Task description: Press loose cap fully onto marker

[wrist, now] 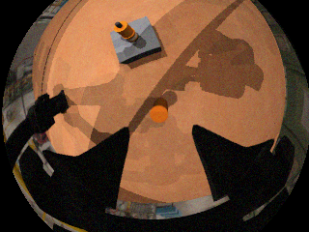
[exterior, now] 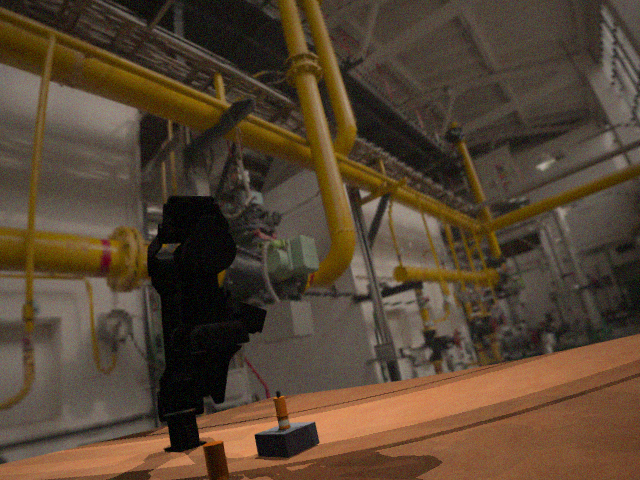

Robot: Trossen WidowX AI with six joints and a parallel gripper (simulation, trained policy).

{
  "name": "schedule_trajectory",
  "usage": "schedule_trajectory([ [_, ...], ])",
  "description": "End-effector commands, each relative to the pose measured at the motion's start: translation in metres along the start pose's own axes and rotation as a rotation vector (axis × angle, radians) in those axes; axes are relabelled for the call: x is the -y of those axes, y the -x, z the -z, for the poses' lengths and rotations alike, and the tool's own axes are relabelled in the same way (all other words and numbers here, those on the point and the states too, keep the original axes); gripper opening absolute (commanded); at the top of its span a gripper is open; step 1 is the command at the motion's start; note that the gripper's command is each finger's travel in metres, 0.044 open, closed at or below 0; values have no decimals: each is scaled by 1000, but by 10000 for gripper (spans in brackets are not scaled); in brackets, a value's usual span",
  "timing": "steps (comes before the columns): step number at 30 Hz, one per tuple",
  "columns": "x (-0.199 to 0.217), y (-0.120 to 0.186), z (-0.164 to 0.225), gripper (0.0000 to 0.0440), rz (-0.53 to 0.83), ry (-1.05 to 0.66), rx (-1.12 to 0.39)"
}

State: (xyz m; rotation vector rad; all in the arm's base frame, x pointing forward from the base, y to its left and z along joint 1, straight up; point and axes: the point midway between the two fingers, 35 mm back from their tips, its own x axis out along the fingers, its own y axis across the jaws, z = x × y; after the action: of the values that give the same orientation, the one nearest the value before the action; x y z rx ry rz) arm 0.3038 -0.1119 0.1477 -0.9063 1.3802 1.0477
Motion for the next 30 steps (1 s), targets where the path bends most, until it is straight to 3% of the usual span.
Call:
schedule_trajectory([
  [1,-1,-10,2,303,-25,6,9],
  [26,-2,-83,8,251,-111,138,26],
  [30,-2,-87,9,218,-106,164,15],
])
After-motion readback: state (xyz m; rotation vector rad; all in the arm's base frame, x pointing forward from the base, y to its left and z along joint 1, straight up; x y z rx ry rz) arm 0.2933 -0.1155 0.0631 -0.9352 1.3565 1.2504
